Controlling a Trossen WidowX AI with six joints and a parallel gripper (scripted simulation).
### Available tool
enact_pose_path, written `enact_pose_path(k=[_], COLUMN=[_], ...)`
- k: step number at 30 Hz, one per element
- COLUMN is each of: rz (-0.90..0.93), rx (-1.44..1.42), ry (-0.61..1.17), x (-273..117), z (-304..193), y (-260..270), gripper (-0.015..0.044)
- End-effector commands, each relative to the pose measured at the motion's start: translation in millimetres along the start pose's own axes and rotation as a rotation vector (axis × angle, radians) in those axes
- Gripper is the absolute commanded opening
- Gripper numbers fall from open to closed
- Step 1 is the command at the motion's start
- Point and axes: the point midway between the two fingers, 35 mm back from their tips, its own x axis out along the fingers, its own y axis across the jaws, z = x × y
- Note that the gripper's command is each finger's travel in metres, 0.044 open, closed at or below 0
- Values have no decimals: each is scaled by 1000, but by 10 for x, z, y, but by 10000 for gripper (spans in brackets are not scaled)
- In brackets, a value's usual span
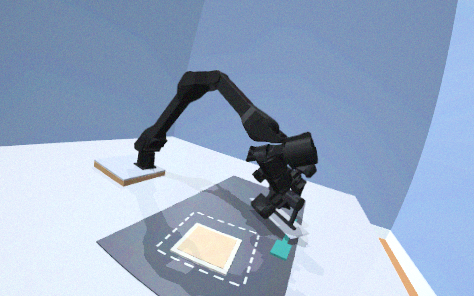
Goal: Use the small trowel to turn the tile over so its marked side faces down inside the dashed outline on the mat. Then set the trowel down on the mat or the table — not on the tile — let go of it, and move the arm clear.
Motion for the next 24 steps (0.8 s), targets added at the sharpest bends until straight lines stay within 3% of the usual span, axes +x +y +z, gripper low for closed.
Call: enact_pose_path(k=[1,20,24], rz=[-24,-59,-60], rx=[-76,-341,-350], ry=[-57,-364,-375], x=[138,694,703], z=[333,2128,2193], y=[-253,-780,-789], gripper=[0,0,0])
